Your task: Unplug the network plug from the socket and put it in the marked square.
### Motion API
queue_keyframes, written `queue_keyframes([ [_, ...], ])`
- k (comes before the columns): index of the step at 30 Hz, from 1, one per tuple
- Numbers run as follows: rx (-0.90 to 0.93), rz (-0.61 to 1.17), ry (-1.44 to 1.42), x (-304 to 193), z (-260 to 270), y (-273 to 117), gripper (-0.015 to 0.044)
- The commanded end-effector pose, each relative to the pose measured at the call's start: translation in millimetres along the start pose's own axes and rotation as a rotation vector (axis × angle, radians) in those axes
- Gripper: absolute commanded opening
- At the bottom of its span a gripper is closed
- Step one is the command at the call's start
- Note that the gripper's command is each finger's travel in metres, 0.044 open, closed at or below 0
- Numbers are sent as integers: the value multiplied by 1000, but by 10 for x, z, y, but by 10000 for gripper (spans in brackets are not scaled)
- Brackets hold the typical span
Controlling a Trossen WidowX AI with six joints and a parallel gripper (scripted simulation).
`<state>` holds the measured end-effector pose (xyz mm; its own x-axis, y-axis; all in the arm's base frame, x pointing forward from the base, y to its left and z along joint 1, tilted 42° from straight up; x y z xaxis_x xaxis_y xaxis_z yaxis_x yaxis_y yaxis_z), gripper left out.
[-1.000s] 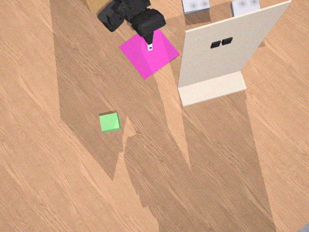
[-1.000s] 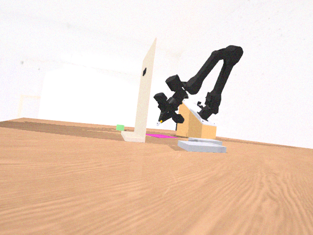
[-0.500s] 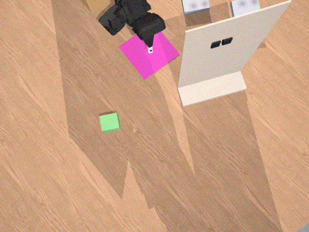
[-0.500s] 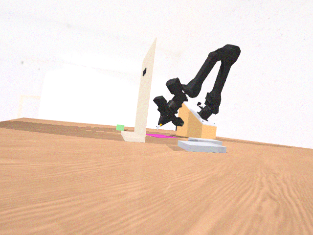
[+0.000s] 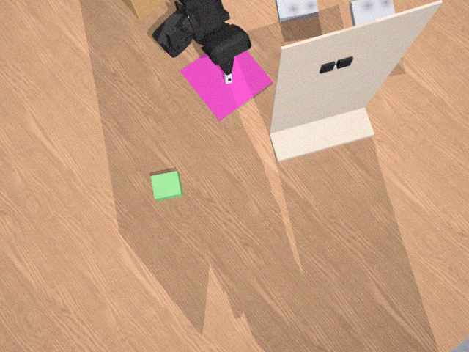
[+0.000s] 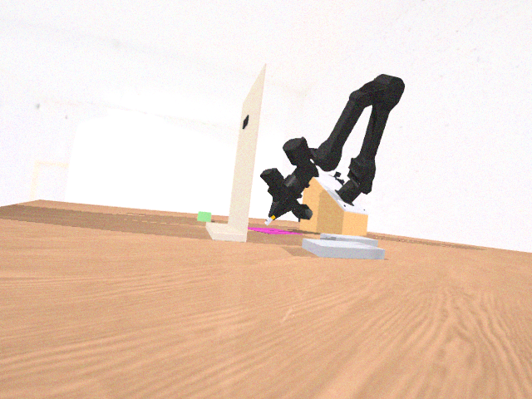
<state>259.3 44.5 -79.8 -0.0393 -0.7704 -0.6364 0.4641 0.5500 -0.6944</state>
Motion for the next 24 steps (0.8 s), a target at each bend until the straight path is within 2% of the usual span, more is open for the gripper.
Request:
queue_keyframes([
  [1, -7, -5, 12, 10, -58, 27, 0],
  [24, -5, 1, 5, -33, -100, 102, 0],
])
Point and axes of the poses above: the point midway between the two fingers, 35 mm back from their tips, its own y axis out along the fingers, its own z axis across the jaws, x = y × z, the point moved 1 cm from there along -y, back along the fingers, and after that the axes turned 1 degree about -y, right-handed, at the moved point
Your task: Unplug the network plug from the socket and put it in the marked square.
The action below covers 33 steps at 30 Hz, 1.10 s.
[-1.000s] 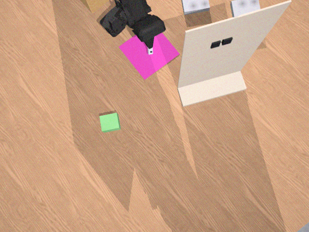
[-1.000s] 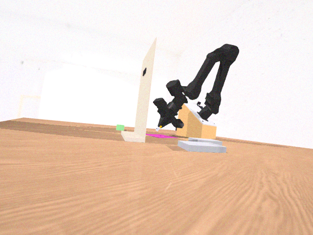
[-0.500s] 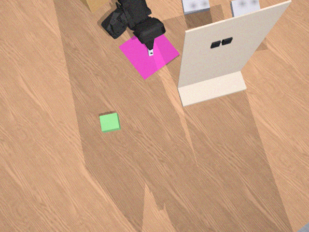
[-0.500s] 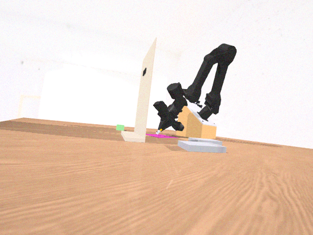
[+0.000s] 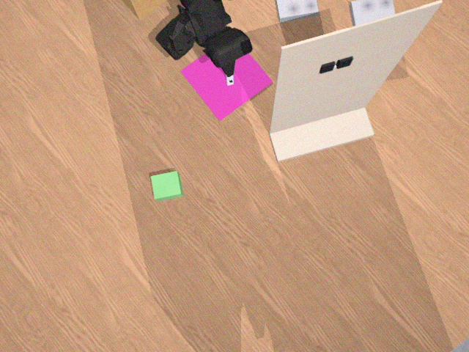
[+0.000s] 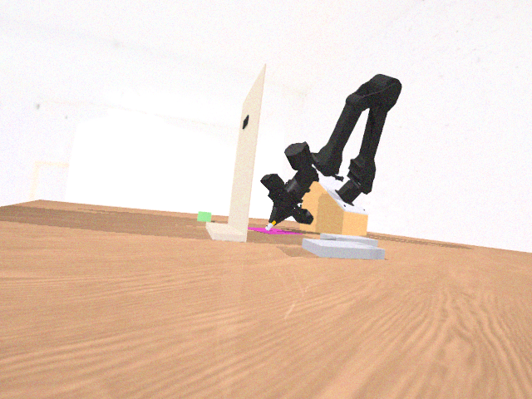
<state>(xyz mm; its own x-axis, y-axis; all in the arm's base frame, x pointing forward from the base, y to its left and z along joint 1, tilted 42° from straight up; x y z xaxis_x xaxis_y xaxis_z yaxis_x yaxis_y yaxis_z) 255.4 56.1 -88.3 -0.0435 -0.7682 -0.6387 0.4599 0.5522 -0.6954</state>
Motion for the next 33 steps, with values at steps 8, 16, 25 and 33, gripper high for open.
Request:
queue_keyframes([
  [8, 0, 0, 0, 1, 1, -2, 79],
  [16, 0, 0, 0, 1, 1, -3, 156],
  [25, -1, -2, 1, 13, 7, -78, 156],
  [33, -2, -4, 2, 22, 10, -151, 156],
])
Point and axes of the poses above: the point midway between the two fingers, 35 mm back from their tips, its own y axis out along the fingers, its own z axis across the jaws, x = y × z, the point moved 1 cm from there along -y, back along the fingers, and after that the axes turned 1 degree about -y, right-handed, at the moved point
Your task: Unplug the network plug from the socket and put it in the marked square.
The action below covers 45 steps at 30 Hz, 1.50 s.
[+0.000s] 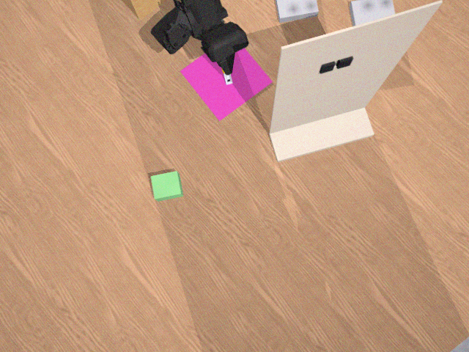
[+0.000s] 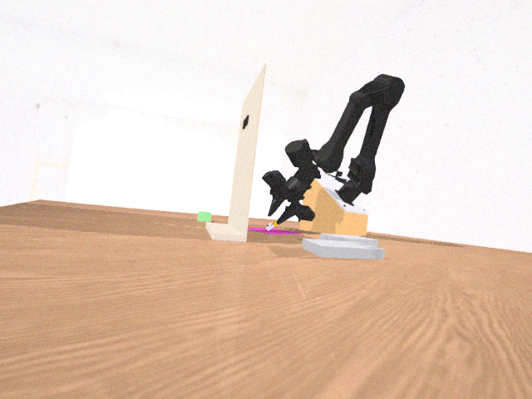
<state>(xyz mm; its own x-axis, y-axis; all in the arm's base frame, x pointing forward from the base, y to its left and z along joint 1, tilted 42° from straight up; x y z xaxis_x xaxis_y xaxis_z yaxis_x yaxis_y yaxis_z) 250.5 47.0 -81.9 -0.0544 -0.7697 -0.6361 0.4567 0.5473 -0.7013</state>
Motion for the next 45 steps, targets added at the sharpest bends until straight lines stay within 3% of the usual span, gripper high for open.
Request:
queue_keyframes([
  [1, 1, 3, -6, -7, 4, -43, 156],
  [45, -3, -6, -6, 53, 222, -386, 156],
])
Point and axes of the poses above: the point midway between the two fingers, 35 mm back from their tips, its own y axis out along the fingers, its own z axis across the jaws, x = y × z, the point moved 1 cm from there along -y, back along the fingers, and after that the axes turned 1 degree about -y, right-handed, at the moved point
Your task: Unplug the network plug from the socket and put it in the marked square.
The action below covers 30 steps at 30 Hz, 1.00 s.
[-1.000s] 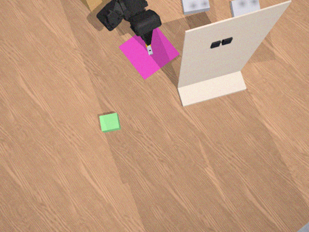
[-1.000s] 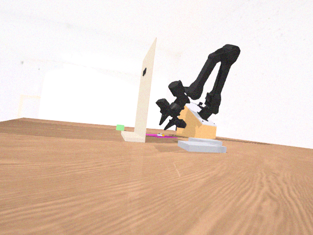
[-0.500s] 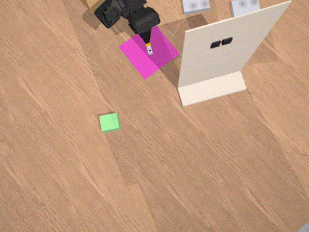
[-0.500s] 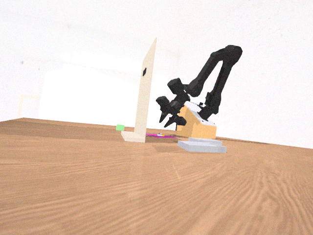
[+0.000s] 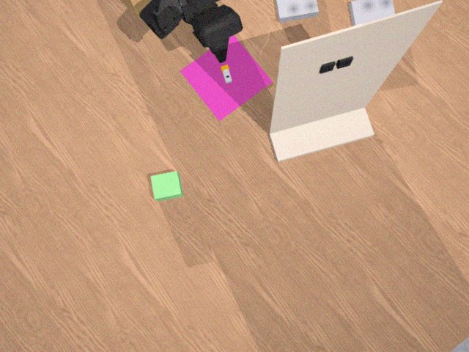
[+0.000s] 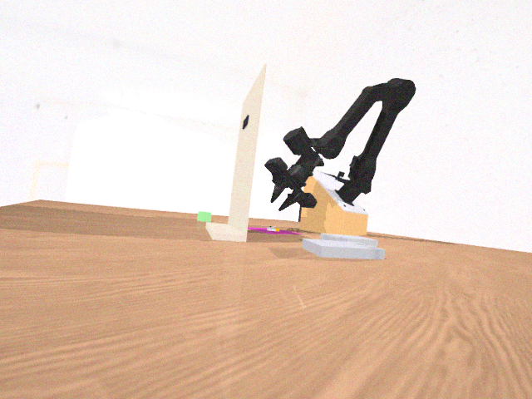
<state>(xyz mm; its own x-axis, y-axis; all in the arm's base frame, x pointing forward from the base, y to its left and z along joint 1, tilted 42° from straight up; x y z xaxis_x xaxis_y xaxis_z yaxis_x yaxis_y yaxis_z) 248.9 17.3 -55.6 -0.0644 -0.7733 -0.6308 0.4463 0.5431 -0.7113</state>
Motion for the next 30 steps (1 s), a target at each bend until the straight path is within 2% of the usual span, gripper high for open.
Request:
queue_keyframes([
  [1, 8, 4, -12, -9, 59, -42, 156],
  [30, 10, 5, -11, -12, 219, -349, 156],
])
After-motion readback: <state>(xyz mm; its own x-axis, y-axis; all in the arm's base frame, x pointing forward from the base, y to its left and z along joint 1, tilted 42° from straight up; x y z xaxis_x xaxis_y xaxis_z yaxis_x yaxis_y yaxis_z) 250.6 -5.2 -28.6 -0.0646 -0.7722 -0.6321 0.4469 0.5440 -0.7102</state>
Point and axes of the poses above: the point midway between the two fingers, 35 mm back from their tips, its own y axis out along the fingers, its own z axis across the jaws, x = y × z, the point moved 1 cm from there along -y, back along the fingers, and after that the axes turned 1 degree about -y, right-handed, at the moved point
